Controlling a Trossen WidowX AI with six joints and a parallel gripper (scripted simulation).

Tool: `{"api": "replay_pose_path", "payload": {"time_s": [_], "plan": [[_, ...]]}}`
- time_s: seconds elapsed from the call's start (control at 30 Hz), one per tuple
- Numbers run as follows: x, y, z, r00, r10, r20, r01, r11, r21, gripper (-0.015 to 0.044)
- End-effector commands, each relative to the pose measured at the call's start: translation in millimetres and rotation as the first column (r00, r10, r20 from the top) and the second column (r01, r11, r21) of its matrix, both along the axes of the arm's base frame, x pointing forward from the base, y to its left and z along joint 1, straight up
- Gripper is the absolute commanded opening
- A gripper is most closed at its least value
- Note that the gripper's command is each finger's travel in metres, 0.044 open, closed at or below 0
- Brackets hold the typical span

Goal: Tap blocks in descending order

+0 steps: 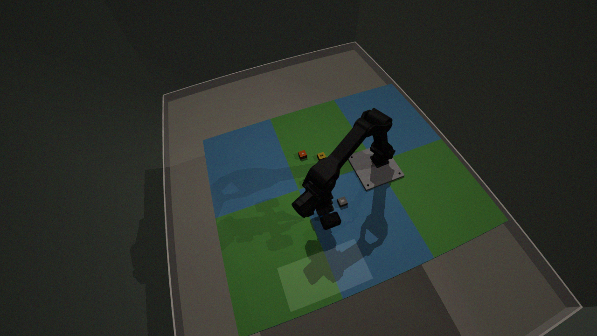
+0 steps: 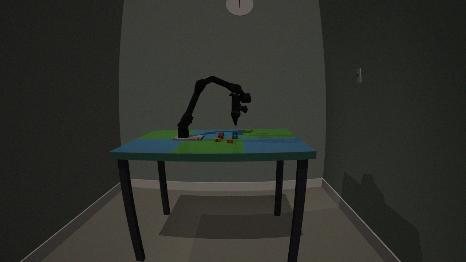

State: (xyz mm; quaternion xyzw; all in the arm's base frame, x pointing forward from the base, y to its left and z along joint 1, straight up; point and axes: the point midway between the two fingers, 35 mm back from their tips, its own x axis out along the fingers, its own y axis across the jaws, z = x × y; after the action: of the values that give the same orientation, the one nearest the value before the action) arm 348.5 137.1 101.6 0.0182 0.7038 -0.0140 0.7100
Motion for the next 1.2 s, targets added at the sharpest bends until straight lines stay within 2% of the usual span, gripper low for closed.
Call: {"api": "replay_pose_path", "payload": {"time_s": [0.0, 0.27, 0.53, 0.83, 0.9, 1.07, 1.17], "plan": [[0, 0, 51, 1.000, 0.004, 0.023, -0.004, 1.000, 0.008, 0.0020], [0, -12, 60, 1.000, 0.004, 0.022, -0.004, 1.000, 0.007, 0.0020], [-20, -145, 62, 1.000, 0.004, 0.021, -0.004, 1.000, -0.004, 0.0020], [-99, -259, 56, 1.000, 0.004, 0.015, -0.004, 1.000, -0.014, 0.0020], [-114, -271, 54, 1.000, 0.004, 0.013, -0.004, 1.000, -0.015, 0.0020], [-116, -273, 54, 1.000, 0.004, 0.013, -0.004, 1.000, -0.015, 0.0020], [-114, -274, 34, 1.000, 0.004, 0.013, -0.004, 1.000, -0.015, 0.0020]]}}
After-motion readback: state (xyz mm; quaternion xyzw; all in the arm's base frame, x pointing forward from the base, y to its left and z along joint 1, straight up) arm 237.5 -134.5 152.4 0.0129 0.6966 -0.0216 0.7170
